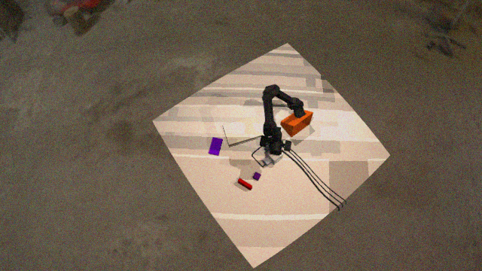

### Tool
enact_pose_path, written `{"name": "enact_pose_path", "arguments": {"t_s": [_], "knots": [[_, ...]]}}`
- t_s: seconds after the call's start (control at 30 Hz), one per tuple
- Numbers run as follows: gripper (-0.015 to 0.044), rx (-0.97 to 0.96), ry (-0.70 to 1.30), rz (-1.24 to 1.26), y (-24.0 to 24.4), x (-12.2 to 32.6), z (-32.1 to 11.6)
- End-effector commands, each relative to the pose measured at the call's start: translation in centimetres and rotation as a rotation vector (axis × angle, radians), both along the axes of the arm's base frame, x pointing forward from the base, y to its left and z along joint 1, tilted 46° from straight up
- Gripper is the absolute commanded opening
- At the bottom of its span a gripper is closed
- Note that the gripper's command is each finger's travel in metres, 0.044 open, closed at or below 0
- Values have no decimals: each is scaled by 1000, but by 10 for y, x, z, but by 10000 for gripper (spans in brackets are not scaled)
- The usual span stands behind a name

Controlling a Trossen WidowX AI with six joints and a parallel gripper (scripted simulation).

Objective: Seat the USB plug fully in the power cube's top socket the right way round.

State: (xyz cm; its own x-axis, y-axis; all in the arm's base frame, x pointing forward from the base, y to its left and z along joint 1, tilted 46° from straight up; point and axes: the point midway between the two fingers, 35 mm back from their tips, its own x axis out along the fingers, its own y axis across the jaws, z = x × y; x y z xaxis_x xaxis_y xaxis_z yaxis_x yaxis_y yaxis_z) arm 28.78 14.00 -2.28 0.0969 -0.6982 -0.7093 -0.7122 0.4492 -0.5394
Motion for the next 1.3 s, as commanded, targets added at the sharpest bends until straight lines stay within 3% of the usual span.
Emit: {"name": "enact_pose_path", "arguments": {"t_s": [0.0,1.27], "knots": [[0,12,-83,-86,0,0,0],[0,107,-778,-791,0,0,0]]}}
